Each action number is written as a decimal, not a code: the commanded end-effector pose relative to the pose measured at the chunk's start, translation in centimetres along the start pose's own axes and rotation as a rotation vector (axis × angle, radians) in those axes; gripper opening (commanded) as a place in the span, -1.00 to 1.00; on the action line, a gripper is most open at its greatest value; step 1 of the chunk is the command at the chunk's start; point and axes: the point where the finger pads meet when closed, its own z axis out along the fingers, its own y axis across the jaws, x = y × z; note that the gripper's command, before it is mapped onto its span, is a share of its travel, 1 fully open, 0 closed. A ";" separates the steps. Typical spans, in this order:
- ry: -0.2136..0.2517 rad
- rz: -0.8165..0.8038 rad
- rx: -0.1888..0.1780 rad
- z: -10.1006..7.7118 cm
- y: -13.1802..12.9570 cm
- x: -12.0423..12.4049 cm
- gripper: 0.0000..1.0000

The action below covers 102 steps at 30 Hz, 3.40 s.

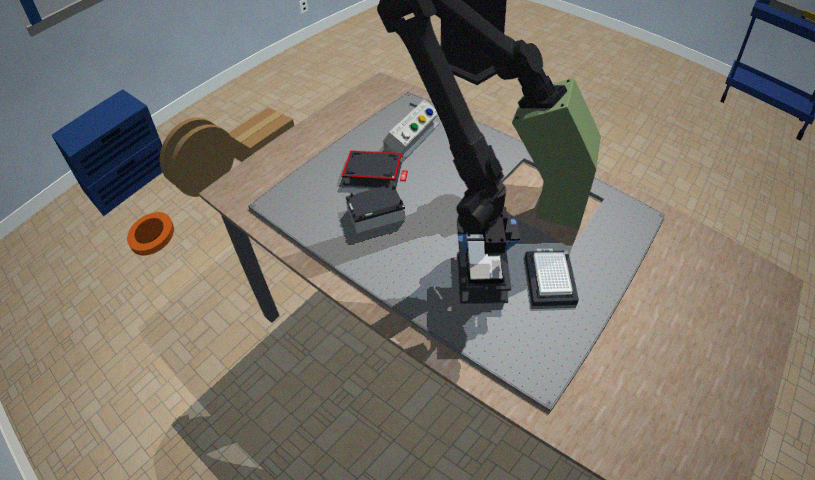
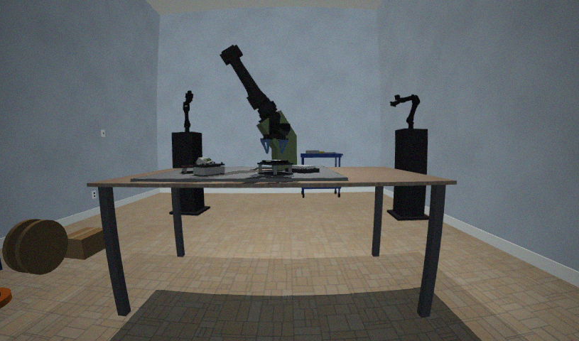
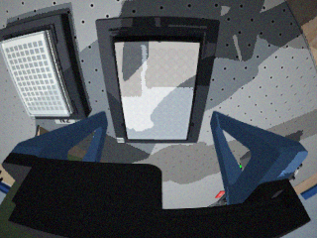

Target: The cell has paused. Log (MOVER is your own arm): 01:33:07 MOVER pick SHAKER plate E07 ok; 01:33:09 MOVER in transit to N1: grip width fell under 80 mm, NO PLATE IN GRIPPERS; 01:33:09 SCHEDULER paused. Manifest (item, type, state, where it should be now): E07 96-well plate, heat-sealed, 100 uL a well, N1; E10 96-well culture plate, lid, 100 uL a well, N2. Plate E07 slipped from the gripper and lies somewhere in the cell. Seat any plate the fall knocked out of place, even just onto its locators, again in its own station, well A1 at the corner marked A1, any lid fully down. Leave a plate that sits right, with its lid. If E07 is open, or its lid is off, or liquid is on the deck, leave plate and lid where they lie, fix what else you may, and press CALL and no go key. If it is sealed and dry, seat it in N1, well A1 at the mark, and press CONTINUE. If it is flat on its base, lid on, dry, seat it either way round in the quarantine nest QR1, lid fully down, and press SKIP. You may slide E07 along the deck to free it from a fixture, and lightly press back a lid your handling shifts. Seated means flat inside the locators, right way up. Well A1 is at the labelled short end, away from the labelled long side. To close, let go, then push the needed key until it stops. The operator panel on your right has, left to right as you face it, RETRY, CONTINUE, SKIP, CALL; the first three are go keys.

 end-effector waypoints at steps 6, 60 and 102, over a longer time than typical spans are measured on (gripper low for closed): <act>-0.010 0.010 0.006 -0.4 -0.2 -0.4 1.00; 0.007 1.306 0.004 -11.0 2.5 11.8 -1.00; -0.009 2.122 -0.001 -11.3 -1.6 13.3 -1.00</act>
